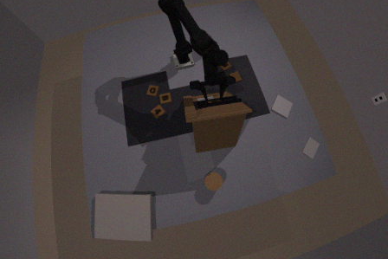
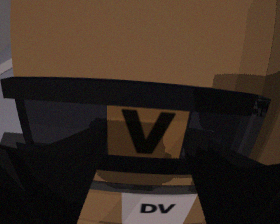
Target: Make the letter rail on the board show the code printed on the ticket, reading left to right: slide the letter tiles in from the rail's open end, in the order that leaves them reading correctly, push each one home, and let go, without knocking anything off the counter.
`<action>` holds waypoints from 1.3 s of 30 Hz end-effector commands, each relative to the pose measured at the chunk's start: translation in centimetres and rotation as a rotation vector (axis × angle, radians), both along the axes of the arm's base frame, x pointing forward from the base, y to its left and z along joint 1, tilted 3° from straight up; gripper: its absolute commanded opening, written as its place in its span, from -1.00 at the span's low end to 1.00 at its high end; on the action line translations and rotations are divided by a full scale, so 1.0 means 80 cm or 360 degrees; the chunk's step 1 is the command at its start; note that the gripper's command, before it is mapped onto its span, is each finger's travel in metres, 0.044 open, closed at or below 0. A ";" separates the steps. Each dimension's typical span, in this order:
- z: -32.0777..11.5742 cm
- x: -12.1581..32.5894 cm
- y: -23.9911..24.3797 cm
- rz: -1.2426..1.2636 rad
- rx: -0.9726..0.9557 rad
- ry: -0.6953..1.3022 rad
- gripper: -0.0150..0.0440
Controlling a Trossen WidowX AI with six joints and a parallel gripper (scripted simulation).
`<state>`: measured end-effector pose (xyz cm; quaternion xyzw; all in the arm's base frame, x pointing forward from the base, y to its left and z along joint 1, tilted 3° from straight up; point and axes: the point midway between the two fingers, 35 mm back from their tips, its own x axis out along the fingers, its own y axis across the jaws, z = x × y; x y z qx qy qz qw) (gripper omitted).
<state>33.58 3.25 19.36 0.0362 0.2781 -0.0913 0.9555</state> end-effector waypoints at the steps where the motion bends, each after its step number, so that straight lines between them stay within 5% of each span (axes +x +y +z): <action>1: -0.001 -0.001 -0.002 0.0009 -0.0001 0.0002 -0.49; 39: -0.001 -0.006 -0.028 0.0009 -0.0005 0.0002 -0.49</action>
